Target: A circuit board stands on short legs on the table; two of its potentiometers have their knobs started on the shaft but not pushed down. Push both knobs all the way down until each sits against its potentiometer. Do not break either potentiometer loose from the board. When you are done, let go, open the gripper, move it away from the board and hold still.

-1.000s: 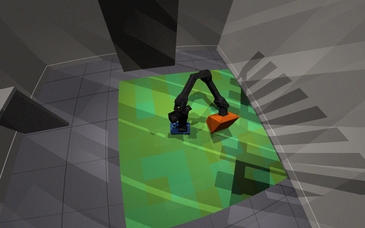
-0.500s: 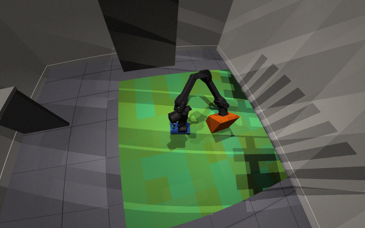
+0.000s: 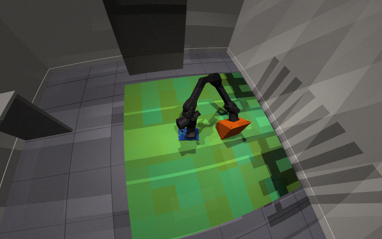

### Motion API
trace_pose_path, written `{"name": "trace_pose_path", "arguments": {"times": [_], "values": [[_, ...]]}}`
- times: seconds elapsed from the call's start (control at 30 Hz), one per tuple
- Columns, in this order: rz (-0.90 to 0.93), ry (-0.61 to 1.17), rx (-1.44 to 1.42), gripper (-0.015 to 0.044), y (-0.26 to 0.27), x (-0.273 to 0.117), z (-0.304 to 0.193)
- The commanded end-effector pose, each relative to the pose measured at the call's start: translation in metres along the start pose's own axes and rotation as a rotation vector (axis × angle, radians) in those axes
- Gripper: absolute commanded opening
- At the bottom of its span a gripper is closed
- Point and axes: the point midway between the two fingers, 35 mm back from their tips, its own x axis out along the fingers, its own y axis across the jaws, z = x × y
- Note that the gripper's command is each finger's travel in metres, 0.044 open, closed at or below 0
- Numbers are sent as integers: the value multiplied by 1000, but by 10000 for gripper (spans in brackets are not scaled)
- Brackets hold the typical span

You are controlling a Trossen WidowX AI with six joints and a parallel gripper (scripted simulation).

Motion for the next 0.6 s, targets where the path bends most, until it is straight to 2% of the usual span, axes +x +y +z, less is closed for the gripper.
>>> {"name": "trace_pose_path", "arguments": {"times": [0.0, 0.57], "values": [[-3, -1, -4, 0, 0, 1, 0], [-3, -1, -4, 0, 0, 7, 0]]}}
